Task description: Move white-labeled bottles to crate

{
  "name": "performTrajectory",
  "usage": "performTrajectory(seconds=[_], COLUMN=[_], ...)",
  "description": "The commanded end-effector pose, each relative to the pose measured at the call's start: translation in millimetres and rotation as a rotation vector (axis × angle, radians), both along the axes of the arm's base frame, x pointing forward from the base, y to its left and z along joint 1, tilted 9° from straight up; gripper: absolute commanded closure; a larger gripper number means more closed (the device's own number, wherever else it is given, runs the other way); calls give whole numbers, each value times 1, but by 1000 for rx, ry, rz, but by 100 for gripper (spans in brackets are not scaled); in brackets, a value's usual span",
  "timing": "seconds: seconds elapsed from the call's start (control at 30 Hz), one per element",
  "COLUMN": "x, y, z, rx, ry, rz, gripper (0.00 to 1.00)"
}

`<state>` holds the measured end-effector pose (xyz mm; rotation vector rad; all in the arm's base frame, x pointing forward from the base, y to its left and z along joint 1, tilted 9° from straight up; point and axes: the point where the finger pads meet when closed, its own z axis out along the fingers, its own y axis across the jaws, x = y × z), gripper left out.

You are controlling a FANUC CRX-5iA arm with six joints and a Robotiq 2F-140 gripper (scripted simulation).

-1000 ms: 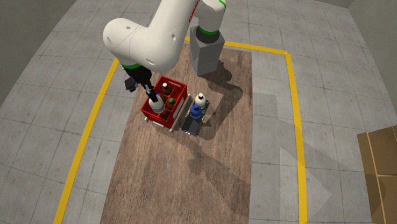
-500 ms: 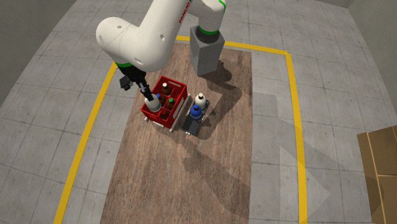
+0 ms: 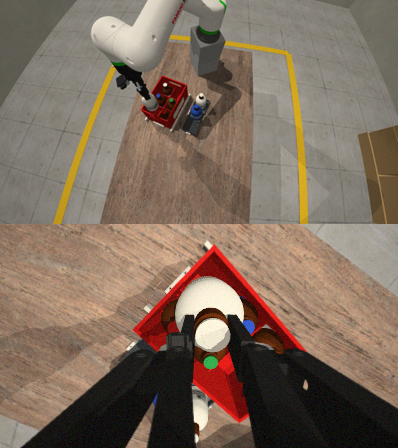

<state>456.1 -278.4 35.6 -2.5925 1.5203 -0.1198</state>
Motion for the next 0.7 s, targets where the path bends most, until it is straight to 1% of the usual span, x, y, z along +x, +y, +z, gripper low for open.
performTrajectory(seconds=[0.0,0.67], x=[0,-2], y=[-1,-13], z=[1,0], rx=[-1,-1], ry=[-2,-2], rz=[0,0], gripper=[90,90])
